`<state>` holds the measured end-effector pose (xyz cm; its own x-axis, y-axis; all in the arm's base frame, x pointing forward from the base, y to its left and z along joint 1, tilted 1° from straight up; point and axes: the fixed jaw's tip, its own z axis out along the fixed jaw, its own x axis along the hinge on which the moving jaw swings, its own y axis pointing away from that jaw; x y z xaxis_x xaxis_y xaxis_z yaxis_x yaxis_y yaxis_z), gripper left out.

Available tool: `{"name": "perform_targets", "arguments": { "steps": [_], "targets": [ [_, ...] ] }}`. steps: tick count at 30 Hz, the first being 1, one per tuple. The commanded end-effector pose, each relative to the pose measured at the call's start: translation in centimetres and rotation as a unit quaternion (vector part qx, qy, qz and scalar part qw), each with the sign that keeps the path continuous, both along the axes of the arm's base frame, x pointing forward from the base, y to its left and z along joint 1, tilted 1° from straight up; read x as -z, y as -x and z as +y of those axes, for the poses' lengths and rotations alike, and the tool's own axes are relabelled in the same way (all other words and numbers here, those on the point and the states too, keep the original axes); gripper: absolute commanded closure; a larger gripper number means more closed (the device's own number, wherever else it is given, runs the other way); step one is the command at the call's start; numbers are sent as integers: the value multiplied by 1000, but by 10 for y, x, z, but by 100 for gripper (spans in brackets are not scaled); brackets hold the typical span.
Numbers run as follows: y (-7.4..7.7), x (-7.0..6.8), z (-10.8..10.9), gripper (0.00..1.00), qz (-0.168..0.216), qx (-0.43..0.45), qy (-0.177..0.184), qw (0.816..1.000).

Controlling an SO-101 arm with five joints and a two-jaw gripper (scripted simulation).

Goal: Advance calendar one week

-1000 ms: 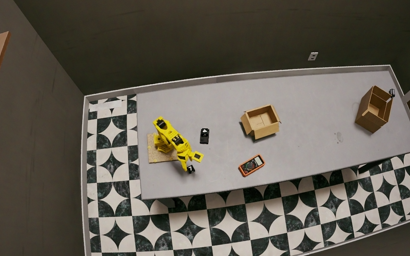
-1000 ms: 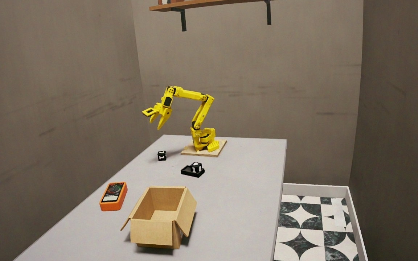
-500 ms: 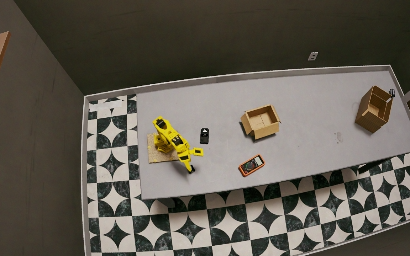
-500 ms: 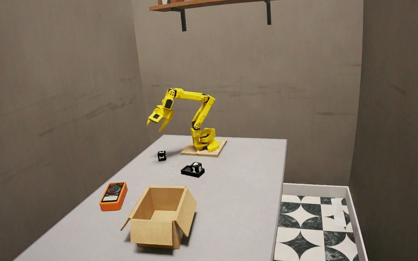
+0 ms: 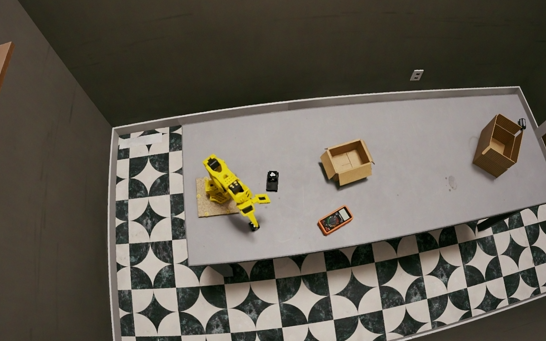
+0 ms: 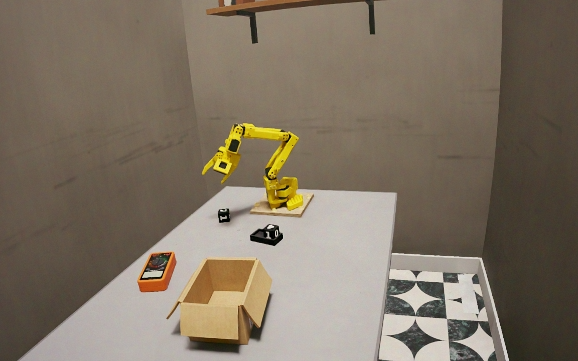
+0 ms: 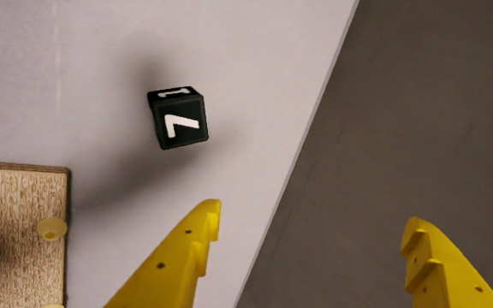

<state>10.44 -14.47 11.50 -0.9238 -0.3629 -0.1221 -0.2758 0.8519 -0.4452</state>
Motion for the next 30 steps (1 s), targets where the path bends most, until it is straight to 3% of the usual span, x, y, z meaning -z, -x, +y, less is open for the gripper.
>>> {"name": "perform_targets", "arguments": {
  "steps": [1, 17, 21, 27, 30],
  "targets": [
    [2, 1, -1, 65, 7, -16, 8, 1000],
    [2, 5, 0, 65, 16, -27, 4, 1000],
    [3, 14, 0, 65, 34, -27, -23, 999],
    [6, 38, 4, 65, 80, -28, -93, 992],
    [7, 42, 6, 65, 88, -28, -106, 990]
  ]
}}
